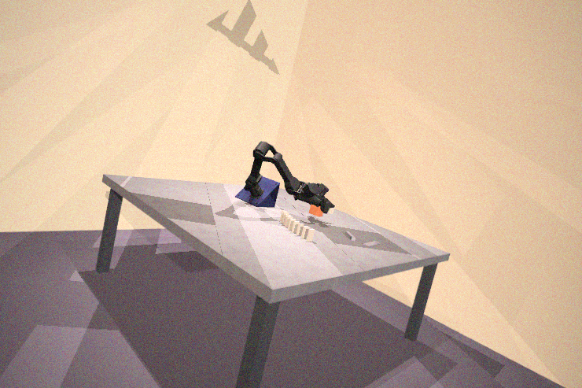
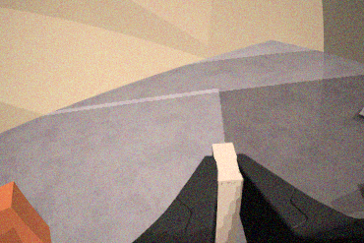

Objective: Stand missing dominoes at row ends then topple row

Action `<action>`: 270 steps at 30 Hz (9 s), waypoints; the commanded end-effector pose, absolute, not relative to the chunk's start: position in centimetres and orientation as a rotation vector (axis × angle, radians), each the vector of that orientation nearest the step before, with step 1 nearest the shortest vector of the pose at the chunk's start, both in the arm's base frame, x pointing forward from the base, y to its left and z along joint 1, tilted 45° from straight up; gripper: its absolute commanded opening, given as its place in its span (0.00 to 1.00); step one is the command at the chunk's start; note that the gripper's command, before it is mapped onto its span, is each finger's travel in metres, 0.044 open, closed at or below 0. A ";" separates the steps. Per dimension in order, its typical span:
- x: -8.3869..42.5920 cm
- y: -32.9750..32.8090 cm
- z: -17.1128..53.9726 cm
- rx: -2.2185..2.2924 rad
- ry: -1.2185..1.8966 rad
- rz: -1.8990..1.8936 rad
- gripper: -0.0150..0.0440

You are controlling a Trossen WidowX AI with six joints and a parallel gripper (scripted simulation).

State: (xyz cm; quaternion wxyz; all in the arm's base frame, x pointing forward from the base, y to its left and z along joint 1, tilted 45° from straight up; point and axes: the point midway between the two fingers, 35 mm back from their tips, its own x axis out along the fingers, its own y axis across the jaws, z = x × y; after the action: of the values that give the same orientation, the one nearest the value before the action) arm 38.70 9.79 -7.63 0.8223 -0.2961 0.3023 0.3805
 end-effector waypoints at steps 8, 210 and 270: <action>36.8 9.2 -5.5 -0.671 0.471 0.833 0.29; 36.0 8.3 5.9 -0.091 1.280 -1.055 0.44; 26.4 -8.2 5.6 -0.103 1.265 -1.096 0.75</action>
State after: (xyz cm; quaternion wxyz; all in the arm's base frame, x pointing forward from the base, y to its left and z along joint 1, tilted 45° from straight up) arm 26.47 -8.10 5.59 0.6689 -0.0415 0.5605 -0.4865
